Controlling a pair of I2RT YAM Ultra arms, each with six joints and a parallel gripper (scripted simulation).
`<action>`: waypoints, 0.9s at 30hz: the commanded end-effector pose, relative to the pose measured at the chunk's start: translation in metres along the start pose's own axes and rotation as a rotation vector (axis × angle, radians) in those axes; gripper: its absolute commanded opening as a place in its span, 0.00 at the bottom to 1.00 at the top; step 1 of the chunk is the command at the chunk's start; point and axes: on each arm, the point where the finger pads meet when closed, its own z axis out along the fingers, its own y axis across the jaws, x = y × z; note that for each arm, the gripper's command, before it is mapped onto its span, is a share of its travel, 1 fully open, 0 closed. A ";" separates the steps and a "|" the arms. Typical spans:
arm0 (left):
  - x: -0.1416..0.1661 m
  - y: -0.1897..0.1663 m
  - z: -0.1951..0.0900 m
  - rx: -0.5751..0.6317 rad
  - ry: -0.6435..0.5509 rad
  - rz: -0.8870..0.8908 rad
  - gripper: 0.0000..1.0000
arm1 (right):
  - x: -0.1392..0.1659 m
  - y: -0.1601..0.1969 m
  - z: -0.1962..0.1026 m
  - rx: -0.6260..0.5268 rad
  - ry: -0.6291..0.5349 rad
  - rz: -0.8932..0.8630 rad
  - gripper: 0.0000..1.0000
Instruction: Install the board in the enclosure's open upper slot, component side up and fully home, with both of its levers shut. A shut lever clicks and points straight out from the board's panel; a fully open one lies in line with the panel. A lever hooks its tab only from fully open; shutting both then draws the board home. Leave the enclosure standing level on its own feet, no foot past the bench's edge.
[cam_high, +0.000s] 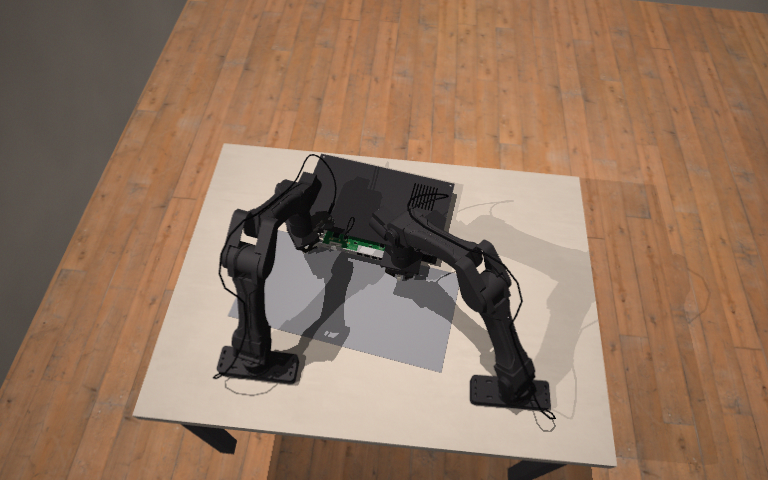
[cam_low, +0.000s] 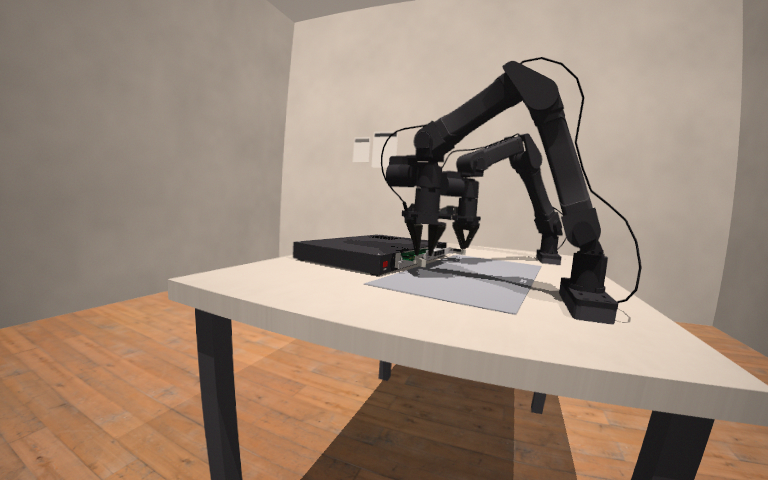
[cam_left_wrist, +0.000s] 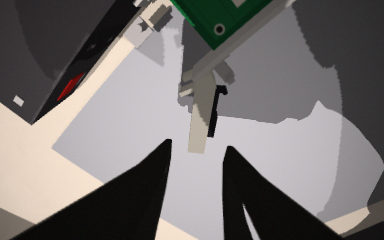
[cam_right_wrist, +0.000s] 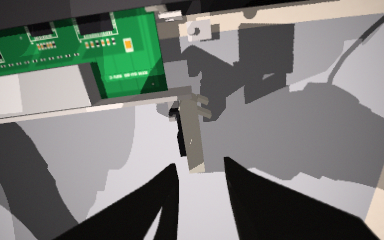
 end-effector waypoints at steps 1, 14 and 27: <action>0.002 0.004 -0.001 -0.024 -0.016 -0.010 0.32 | -0.009 0.004 -0.018 -0.036 -0.024 0.024 0.32; 0.002 0.004 0.019 -0.017 -0.010 -0.004 0.32 | -0.013 0.007 0.000 -0.038 -0.025 0.024 0.32; 0.000 0.005 0.019 -0.027 -0.019 -0.004 0.15 | -0.011 0.005 0.014 -0.031 -0.020 0.024 0.32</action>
